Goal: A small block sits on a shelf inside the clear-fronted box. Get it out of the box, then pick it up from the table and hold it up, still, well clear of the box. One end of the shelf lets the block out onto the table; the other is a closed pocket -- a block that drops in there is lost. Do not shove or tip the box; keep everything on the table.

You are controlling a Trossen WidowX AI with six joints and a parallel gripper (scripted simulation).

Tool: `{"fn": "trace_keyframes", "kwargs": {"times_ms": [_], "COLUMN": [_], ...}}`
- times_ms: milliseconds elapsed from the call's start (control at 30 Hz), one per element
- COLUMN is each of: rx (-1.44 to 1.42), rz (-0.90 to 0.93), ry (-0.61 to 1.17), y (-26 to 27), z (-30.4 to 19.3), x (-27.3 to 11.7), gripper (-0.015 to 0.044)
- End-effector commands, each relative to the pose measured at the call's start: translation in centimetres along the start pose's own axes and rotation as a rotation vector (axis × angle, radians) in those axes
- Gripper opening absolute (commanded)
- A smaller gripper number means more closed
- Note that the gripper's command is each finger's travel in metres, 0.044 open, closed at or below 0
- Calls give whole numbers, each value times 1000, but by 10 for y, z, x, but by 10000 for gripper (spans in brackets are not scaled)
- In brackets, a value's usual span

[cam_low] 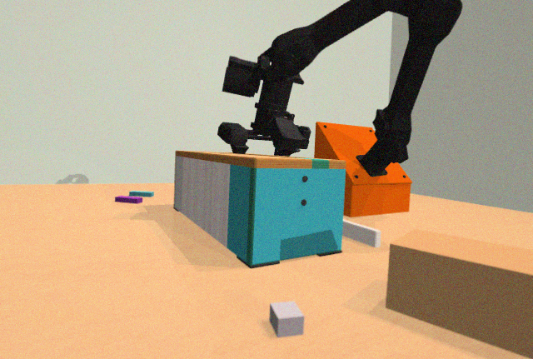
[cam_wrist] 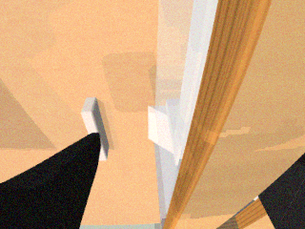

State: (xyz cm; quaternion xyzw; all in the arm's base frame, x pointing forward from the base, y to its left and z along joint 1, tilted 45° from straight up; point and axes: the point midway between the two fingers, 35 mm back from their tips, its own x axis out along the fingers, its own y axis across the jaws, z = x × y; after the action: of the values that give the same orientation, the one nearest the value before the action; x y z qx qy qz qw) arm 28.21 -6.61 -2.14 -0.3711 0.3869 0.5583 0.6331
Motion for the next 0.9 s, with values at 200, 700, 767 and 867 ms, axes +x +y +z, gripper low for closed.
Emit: {"fn": "trace_keyframes", "kwargs": {"times_ms": [200,700,767,867], "rx": [-1,-2,-2,-1], "rz": [6,6,6,6], "ry": [2,4,4,4], "y": [1,1,1,0], "z": [-26,-53,-53,-56], "x": [11,20,20,12], "gripper": [400,400,400,400]}}
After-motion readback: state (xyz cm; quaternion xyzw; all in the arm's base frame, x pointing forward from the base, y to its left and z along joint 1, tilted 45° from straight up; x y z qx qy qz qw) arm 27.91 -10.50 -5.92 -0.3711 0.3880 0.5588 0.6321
